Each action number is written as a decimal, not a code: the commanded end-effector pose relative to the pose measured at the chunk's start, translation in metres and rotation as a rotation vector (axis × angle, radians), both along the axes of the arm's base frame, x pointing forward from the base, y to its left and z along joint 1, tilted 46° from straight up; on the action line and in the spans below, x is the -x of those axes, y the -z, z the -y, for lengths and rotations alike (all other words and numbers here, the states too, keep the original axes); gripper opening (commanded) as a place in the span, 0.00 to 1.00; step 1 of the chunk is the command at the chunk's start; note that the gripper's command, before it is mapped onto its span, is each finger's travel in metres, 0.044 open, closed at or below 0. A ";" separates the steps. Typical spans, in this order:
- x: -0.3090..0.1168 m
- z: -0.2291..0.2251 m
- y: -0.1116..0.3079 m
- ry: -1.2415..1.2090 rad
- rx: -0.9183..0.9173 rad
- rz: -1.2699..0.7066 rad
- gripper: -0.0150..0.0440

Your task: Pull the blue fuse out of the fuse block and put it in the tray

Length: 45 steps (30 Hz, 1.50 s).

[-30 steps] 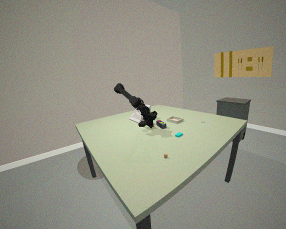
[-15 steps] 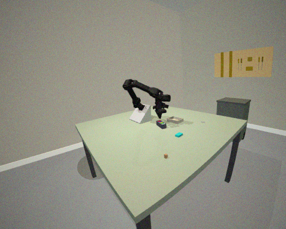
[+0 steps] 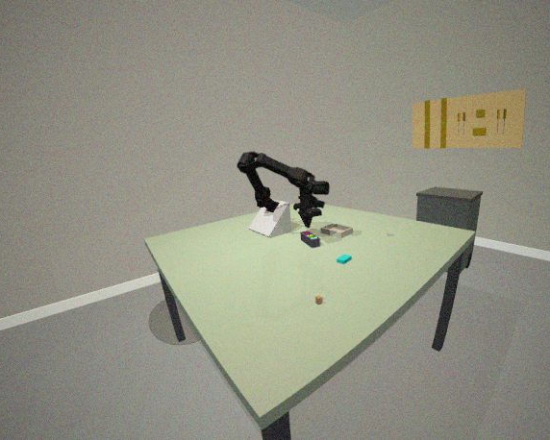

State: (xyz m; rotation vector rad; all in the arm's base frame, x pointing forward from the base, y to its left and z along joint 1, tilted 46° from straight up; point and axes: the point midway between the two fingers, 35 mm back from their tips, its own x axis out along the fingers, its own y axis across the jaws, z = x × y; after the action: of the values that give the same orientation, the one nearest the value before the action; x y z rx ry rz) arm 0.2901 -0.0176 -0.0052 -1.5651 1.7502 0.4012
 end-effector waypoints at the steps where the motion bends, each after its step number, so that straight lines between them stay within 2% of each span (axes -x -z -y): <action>1: -0.001 0.003 0.003 -0.006 0.004 -0.003 0.38; 45: -0.001 0.024 0.022 -0.006 0.005 -0.003 0.38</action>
State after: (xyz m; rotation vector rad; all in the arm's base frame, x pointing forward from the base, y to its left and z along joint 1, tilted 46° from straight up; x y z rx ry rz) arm 0.2910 -0.0395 -0.0263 -1.5679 1.7510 0.4005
